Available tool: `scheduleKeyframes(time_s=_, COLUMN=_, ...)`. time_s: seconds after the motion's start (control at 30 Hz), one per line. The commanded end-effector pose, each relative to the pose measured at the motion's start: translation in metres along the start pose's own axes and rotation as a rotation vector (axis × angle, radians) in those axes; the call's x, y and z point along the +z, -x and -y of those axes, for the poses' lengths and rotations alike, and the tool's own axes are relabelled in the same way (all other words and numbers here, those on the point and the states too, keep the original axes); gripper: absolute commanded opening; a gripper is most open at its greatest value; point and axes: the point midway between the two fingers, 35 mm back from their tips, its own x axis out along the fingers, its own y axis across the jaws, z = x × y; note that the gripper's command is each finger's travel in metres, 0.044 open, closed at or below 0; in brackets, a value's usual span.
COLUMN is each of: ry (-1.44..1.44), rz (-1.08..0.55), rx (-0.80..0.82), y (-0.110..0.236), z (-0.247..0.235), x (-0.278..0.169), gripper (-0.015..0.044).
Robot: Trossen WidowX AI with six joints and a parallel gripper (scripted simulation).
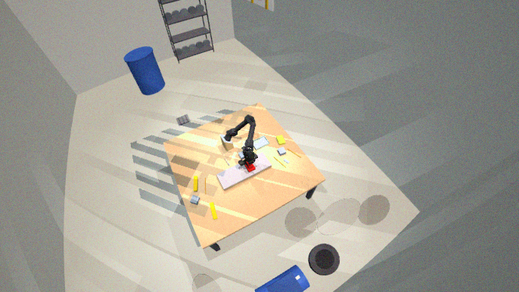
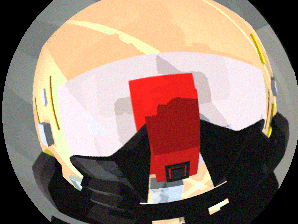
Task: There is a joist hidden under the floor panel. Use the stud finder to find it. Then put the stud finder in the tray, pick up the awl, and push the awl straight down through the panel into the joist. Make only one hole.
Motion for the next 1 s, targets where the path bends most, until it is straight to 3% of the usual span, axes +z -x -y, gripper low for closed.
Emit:
scheduleKeyframes(time_s=0.0, ry=-0.001, rz=-0.002, rx=0.001, y=0.000, z=-0.007, x=-0.001, gripper=0.0000)
scheduleKeyframes(time_s=0.97, ry=-0.002, rz=-0.002, rx=0.003, y=0.000, z=-0.053, x=-0.001, gripper=0.0000)
